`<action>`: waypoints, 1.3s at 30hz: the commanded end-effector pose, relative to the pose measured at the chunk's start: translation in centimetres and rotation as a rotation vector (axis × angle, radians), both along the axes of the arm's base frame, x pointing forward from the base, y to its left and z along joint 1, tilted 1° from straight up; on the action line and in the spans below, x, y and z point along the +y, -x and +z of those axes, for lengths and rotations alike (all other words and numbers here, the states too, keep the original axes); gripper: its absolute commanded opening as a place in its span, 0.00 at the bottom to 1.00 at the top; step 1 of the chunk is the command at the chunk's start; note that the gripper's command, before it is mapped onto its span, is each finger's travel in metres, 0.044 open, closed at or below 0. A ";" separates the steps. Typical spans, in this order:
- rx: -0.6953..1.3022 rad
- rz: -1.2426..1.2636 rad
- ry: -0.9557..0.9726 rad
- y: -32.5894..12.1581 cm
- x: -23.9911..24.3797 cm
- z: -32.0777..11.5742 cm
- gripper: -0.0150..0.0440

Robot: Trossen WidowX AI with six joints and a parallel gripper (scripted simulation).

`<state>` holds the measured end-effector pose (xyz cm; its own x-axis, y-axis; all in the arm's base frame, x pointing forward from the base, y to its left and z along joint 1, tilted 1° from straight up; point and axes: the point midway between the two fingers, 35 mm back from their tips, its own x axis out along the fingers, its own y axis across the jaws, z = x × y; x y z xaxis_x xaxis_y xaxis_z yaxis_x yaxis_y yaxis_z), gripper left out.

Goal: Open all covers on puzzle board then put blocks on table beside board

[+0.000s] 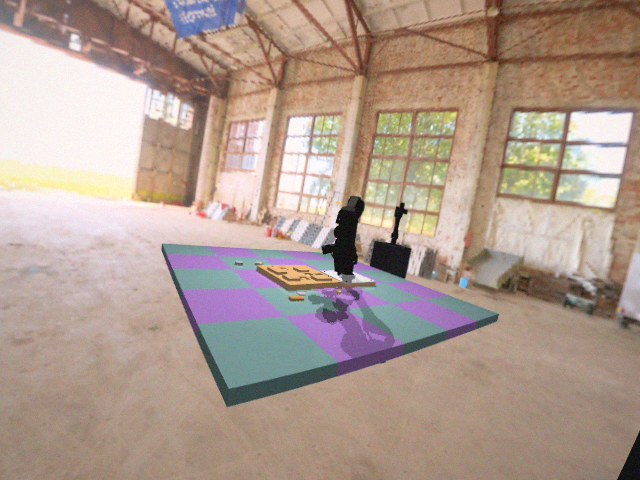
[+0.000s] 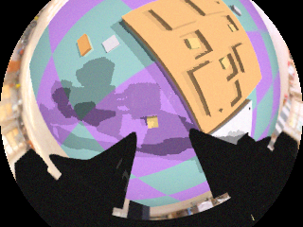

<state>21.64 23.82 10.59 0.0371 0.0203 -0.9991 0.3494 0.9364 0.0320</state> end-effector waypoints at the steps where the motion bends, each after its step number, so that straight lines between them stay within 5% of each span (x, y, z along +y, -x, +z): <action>1: 0.002 -0.088 0.001 -1.0 -2.0 0.1 0.60; 9: 0.003 -0.283 -0.003 -2.8 -6.3 0.2 0.25; 14: 0.003 -0.312 -0.002 -3.5 -8.3 0.2 0.25; 30: -0.013 0.742 0.046 -4.6 -17.1 0.0 0.25; 39: -0.013 0.785 0.048 -5.0 -17.3 0.0 0.25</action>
<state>26.72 6.70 10.57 0.0398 -0.0027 -0.9992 -0.3649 0.9309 -0.0171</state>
